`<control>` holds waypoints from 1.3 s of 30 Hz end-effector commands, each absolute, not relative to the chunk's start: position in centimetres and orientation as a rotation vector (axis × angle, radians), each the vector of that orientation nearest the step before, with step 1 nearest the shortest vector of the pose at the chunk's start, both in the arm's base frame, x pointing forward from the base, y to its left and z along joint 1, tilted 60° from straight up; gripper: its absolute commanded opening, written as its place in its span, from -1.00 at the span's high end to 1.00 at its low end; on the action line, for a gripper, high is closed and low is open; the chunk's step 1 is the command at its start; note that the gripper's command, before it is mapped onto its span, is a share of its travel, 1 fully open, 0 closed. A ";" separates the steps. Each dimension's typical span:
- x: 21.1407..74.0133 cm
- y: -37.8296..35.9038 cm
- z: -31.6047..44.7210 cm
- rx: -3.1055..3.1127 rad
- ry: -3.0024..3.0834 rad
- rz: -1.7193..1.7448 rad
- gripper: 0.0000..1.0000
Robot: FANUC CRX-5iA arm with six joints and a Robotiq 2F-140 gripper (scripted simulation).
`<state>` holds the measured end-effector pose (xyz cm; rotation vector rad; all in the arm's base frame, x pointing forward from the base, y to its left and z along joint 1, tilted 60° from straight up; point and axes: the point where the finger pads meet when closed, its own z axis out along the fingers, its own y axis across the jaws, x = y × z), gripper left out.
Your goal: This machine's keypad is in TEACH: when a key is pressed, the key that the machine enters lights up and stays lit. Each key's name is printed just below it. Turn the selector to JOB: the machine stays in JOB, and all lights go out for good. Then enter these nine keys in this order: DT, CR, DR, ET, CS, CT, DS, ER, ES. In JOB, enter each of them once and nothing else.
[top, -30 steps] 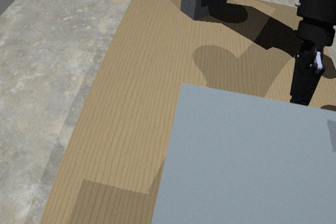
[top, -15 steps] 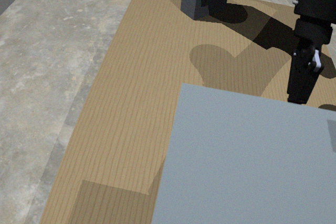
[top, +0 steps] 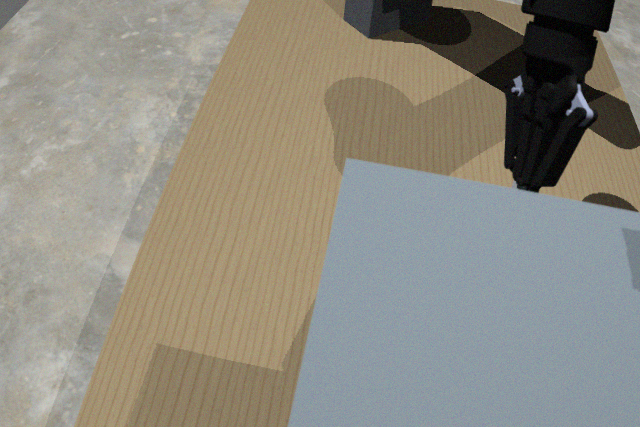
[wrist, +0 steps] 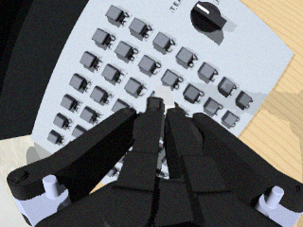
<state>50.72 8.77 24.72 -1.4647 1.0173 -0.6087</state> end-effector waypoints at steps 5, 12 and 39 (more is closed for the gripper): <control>51.3 6.6 23.2 -1.610 0.831 -0.797 1.00; 51.9 4.7 21.8 -1.730 0.645 -0.964 1.00; 53.2 0.0 18.4 -1.959 0.131 -1.353 0.33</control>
